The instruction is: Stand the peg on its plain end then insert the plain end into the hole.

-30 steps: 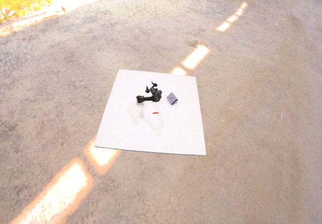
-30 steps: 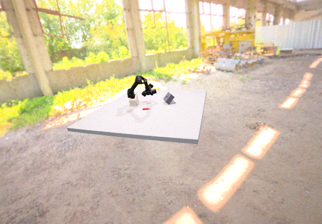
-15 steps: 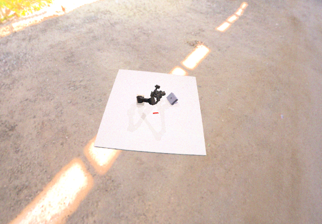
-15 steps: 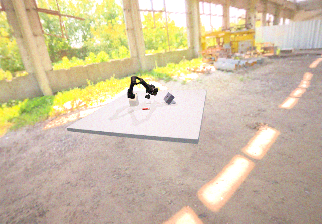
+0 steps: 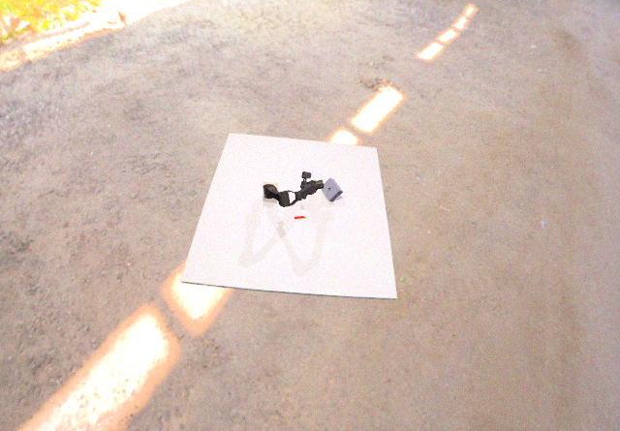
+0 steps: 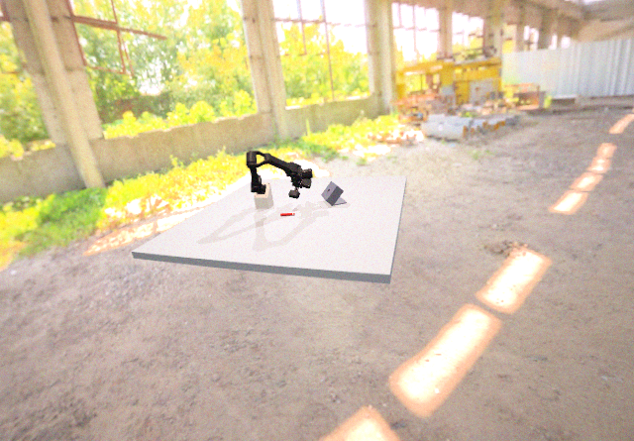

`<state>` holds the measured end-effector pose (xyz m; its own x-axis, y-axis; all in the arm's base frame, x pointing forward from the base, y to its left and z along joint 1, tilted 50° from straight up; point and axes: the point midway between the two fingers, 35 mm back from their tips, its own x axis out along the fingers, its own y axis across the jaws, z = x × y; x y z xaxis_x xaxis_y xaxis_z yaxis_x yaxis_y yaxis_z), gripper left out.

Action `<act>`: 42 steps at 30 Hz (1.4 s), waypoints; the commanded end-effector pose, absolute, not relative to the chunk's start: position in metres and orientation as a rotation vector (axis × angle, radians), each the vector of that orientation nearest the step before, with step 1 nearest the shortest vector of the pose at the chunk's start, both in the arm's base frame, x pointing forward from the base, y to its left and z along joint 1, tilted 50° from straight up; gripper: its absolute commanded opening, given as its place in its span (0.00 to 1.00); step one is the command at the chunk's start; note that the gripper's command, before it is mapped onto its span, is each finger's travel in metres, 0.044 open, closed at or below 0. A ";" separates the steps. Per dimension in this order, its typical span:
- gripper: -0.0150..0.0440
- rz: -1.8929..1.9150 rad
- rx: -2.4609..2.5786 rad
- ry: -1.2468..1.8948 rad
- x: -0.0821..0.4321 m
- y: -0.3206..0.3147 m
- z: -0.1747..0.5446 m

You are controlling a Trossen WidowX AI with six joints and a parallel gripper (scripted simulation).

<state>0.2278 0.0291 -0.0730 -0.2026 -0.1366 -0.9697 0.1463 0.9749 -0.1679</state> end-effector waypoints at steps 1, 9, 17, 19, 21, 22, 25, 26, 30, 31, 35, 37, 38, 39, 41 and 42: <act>1.00 -0.298 -0.136 1.707 0.239 0.006 -0.049; 1.00 -0.393 -0.414 1.633 0.253 -0.038 0.005; 1.00 -0.505 -0.690 1.578 0.256 -0.078 0.070; 1.00 -0.536 -0.758 1.567 0.255 -0.087 0.087; 1.00 -0.556 -0.801 1.561 0.254 -0.093 0.099; 1.00 -0.559 -0.806 1.560 0.254 -0.094 0.100; 1.00 -0.559 -0.806 1.560 0.254 -0.094 0.100; 1.00 -0.559 -0.806 1.560 0.254 -0.094 0.100; 1.00 -0.558 -0.805 1.560 0.255 -0.096 0.097; 1.00 -0.557 -0.805 1.560 0.255 -0.097 0.096; 1.00 -0.556 -0.804 1.560 0.255 -0.102 0.091; 1.00 -0.555 -0.803 1.560 0.256 -0.104 0.089; 1.00 -0.555 -0.803 1.560 0.256 -0.106 0.088; 1.00 -0.555 -0.803 1.560 0.256 -0.107 0.087; 1.00 -0.555 -0.802 1.560 0.256 -0.109 0.085; 1.00 -0.554 -0.802 1.560 0.256 -0.111 0.084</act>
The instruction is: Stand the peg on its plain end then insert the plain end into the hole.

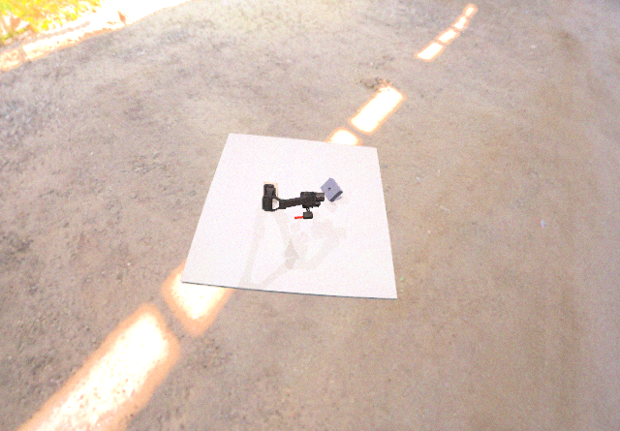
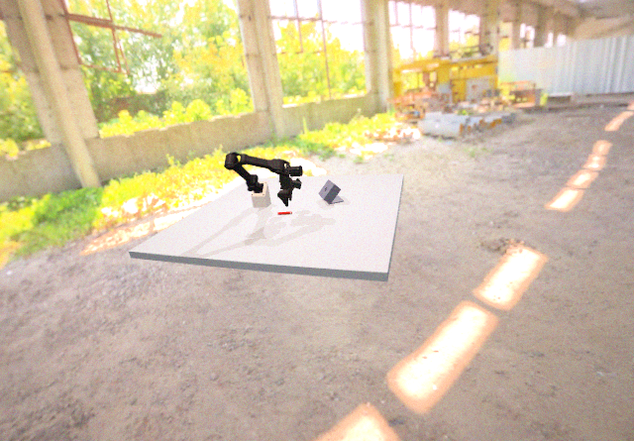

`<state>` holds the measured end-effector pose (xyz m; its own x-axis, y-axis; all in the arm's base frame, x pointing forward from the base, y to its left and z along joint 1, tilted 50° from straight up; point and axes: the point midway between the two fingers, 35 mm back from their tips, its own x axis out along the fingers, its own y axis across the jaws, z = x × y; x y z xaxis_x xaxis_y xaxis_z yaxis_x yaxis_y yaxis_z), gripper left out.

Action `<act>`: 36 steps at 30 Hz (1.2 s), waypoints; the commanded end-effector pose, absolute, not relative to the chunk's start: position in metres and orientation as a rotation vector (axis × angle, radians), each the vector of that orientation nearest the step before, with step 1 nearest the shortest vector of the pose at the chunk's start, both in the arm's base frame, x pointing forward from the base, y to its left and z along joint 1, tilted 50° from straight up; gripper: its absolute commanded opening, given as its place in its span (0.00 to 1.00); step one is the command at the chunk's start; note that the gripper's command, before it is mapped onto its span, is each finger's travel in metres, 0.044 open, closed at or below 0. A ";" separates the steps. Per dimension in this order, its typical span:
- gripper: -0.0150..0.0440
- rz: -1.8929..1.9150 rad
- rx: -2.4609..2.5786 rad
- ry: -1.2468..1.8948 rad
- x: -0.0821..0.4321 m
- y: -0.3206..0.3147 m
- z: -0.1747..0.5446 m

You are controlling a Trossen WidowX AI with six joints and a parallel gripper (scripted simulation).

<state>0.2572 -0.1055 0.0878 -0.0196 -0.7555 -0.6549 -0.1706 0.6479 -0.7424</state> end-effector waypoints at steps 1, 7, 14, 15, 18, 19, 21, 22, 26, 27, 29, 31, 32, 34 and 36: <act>1.00 -0.554 -0.802 1.560 0.256 -0.112 0.083; 1.00 -0.554 -0.802 1.560 0.256 -0.119 0.076; 1.00 -0.555 -0.802 1.560 0.256 -0.128 0.069; 1.00 -0.555 -0.803 1.560 0.256 -0.129 0.068; 1.00 -0.555 -0.803 1.560 0.255 -0.133 0.065; 1.00 -0.556 -0.803 1.560 0.255 -0.134 0.064; 1.00 -0.556 -0.804 1.559 0.255 -0.137 0.062; 1.00 -0.557 -0.804 1.559 0.255 -0.138 0.061; 1.00 -0.558 -0.806 1.559 0.254 -0.143 0.058; 1.00 -0.559 -0.806 1.559 0.254 -0.144 0.057; 1.00 -0.559 -0.807 1.559 0.253 -0.147 0.055; 1.00 -0.560 -0.808 1.559 0.252 -0.149 0.053; 1.00 -0.561 -0.808 1.559 0.252 -0.150 0.053; 1.00 -0.561 -0.809 1.559 0.252 -0.151 0.052; 0.91 -0.561 -0.809 1.559 0.252 -0.151 0.052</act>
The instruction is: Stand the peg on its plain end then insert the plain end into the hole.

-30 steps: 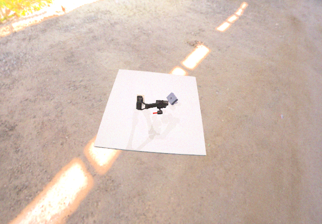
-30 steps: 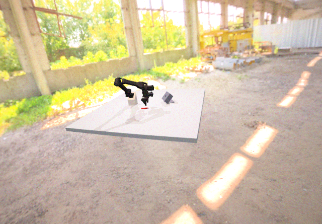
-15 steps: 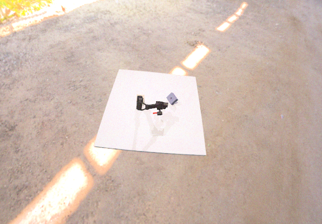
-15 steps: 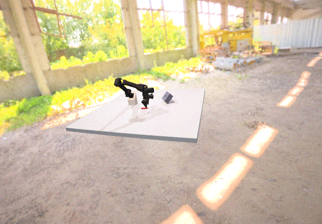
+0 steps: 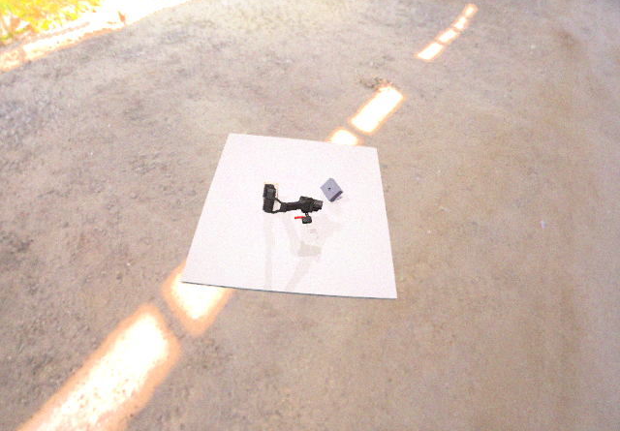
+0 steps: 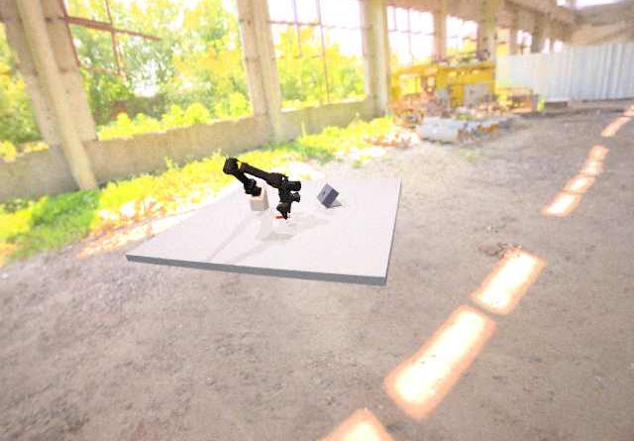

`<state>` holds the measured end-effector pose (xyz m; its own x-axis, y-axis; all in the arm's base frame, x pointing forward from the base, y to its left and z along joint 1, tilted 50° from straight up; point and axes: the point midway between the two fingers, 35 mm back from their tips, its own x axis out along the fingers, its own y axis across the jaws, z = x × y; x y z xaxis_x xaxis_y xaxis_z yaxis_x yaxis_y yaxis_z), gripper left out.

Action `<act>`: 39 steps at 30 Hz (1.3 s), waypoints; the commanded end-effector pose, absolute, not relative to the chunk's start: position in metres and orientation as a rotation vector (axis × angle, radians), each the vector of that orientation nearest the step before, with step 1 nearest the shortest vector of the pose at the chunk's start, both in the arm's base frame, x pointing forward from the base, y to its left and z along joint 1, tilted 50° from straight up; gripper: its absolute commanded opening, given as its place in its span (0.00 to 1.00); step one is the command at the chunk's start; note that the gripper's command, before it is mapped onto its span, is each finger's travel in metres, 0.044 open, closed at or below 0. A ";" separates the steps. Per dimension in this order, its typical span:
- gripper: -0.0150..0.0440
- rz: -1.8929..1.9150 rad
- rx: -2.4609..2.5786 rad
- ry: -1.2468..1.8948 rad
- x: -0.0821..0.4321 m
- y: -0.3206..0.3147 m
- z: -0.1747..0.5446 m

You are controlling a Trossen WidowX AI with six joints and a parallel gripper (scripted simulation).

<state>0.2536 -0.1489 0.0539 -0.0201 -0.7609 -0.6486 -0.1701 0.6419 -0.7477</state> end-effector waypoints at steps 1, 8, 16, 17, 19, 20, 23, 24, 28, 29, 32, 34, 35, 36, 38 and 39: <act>0.87 -0.561 -0.809 1.559 0.252 -0.151 0.052; 0.56 -0.561 -0.809 1.559 0.252 -0.151 0.052; 0.44 -0.561 -0.809 1.559 0.252 -0.151 0.052; 0.44 -0.561 -0.809 1.559 0.252 -0.151 0.052; 0.44 -0.561 -0.809 1.559 0.252 -0.151 0.052; 0.44 -0.561 -0.809 1.559 0.252 -0.151 0.052; 0.42 -0.561 -0.809 1.559 0.252 -0.151 0.052; 0.41 -0.561 -0.809 1.559 0.252 -0.151 0.052; 0.36 -0.561 -0.809 1.559 0.252 -0.151 0.052; 0.35 -0.561 -0.809 1.559 0.252 -0.151 0.052; 0.34 -0.561 -0.809 1.559 0.252 -0.151 0.052; 0.34 -0.561 -0.809 1.559 0.252 -0.151 0.052; 0.34 -0.561 -0.808 1.558 0.252 -0.151 0.052; 0.34 -0.559 -0.807 1.555 0.252 -0.151 0.052; 0.34 -0.554 -0.807 1.544 0.252 -0.150 0.053; 0.34 -0.550 -0.807 1.537 0.251 -0.150 0.053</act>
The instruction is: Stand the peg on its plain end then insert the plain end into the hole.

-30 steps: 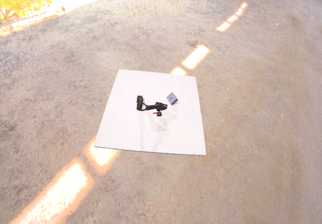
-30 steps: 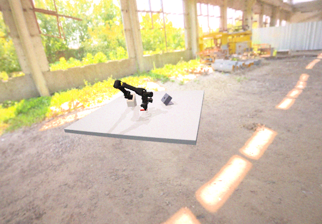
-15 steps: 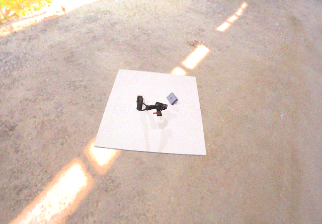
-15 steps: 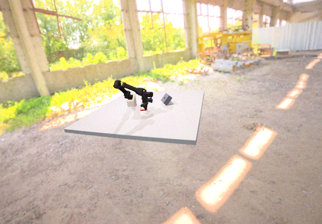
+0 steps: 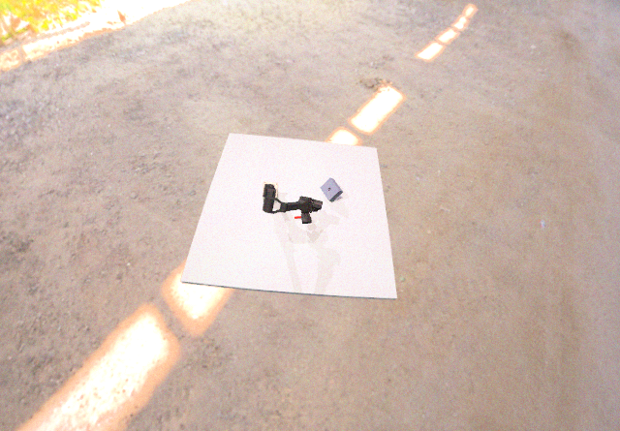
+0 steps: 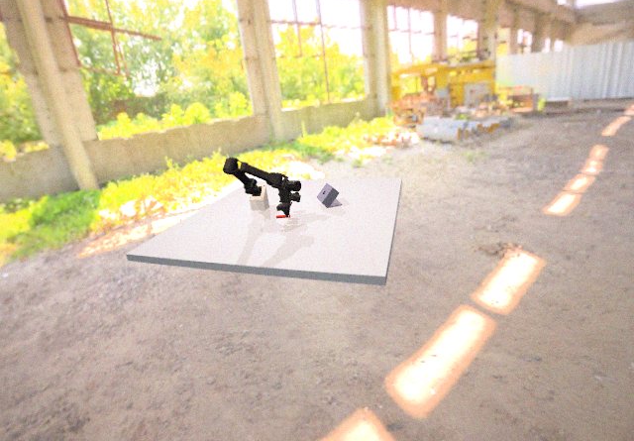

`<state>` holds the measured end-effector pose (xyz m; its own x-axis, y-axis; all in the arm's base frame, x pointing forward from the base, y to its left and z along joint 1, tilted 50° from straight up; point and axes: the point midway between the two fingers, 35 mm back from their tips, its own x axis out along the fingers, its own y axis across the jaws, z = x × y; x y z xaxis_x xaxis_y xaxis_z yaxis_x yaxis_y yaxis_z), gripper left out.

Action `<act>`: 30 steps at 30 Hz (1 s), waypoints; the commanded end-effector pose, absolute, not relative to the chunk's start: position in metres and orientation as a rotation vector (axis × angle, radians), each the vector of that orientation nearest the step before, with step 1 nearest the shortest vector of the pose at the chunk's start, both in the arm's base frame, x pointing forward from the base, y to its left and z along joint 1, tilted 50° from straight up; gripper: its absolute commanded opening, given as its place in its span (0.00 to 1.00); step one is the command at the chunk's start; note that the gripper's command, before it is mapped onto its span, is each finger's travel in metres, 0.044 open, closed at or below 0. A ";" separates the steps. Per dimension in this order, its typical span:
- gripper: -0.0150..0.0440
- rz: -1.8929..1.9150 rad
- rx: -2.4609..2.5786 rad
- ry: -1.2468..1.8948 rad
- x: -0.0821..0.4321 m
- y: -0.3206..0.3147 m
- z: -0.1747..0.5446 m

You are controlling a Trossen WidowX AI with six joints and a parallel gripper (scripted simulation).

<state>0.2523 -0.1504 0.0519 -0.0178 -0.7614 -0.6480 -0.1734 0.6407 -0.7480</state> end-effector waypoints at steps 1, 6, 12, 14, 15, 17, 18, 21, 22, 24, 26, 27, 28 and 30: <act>0.34 -0.546 -0.808 1.529 0.251 -0.149 0.053; 0.34 -0.520 -0.815 1.480 0.249 -0.146 0.056; 0.34 -0.494 -0.824 1.431 0.247 -0.144 0.059; 0.34 -0.486 -0.826 1.415 0.246 -0.143 0.059; 0.34 -0.481 -0.827 1.407 0.246 -0.143 0.060; 0.34 -0.473 -0.830 1.391 0.245 -0.142 0.061; 0.34 -0.469 -0.831 1.383 0.245 -0.142 0.061; 0.34 -0.456 -0.835 1.359 0.244 -0.141 0.062; 0.34 -0.452 -0.836 1.351 0.243 -0.140 0.063; 0.34 -0.444 -0.838 1.335 0.242 -0.140 0.063; 0.34 -0.436 -0.841 1.319 0.242 -0.139 0.064; 0.34 -0.431 -0.842 1.311 0.241 -0.139 0.065; 0.34 -0.427 -0.843 1.303 0.241 -0.138 0.065; 0.34 -0.419 -0.845 1.287 0.240 -0.138 0.066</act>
<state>0.2417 -0.1388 0.0645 0.2342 -0.7103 -0.6638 -0.1729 0.6414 -0.7474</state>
